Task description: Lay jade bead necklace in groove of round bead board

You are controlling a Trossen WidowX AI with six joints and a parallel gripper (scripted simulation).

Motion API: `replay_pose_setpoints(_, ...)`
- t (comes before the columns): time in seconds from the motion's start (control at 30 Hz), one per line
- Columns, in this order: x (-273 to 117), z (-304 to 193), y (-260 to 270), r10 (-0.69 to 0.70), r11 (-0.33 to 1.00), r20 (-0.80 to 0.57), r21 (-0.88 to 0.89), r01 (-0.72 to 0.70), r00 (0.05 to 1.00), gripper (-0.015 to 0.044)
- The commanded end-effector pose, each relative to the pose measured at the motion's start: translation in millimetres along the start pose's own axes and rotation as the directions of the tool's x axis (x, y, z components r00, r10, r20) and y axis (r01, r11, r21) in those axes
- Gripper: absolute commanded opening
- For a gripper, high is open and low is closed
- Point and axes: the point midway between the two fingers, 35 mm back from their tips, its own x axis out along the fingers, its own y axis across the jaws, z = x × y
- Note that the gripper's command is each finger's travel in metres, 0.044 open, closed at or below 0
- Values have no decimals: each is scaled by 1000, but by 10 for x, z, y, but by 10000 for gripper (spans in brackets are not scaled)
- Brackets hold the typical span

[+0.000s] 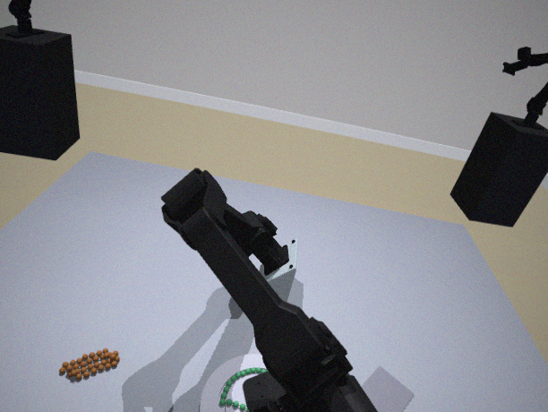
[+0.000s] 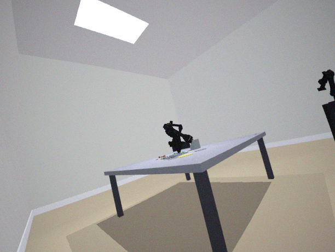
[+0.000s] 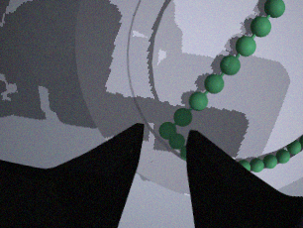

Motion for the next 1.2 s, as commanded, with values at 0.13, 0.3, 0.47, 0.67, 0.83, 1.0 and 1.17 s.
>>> replay_pose_setpoints(0.13,54,2,-8,-3,1000,1,-1,3,1000,94)
replay_pose_setpoints(0.3,54,2,-8,-3,1000,1,-1,3,1000,0)
replay_pose_setpoints(0.47,54,2,-8,-3,1000,1,-1,3,1000,0)
replay_pose_setpoints(0.67,54,2,-8,-3,1000,1,-1,3,1000,0)
replay_pose_setpoints(0.83,54,2,-8,-3,1000,1,-1,3,1000,0)
replay_pose_setpoints(1.0,54,2,-8,-3,1000,1,-1,3,1000,0)
replay_pose_setpoints(1.17,54,2,-8,-3,1000,1,-1,3,1000,0)
